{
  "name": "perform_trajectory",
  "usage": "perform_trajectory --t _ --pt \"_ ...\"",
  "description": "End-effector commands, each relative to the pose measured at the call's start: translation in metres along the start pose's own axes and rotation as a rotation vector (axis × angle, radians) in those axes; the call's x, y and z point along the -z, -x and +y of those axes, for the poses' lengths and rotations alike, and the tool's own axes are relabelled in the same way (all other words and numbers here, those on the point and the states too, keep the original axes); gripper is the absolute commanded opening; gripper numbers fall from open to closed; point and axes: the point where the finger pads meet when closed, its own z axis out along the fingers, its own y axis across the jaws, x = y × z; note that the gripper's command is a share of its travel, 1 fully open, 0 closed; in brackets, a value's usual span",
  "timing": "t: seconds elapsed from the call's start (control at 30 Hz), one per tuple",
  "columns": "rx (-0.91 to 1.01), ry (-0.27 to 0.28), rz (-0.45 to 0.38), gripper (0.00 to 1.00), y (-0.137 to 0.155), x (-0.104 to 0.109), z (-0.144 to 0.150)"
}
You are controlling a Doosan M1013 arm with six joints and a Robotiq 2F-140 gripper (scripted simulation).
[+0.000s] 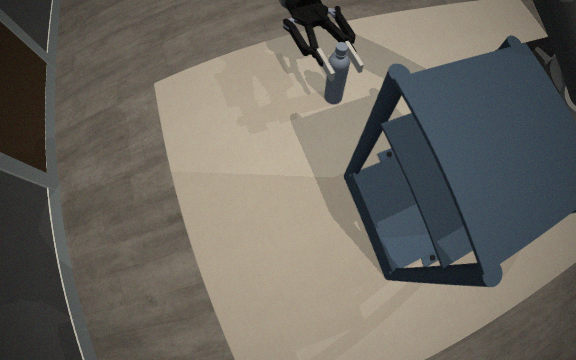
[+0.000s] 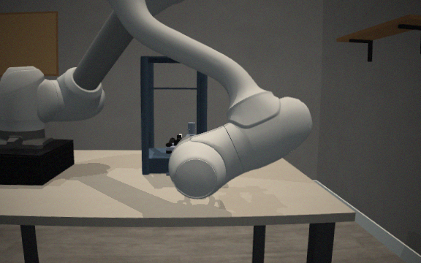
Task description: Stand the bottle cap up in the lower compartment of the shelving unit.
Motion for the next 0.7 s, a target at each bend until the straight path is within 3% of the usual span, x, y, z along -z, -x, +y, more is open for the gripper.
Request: perform_trajectory --t 0.0,0.67 --pt "0.000 0.002 0.004 0.36 -0.011 0.000 -0.001" --pt "0.000 0.002 0.004 0.36 -0.031 0.000 -0.001"
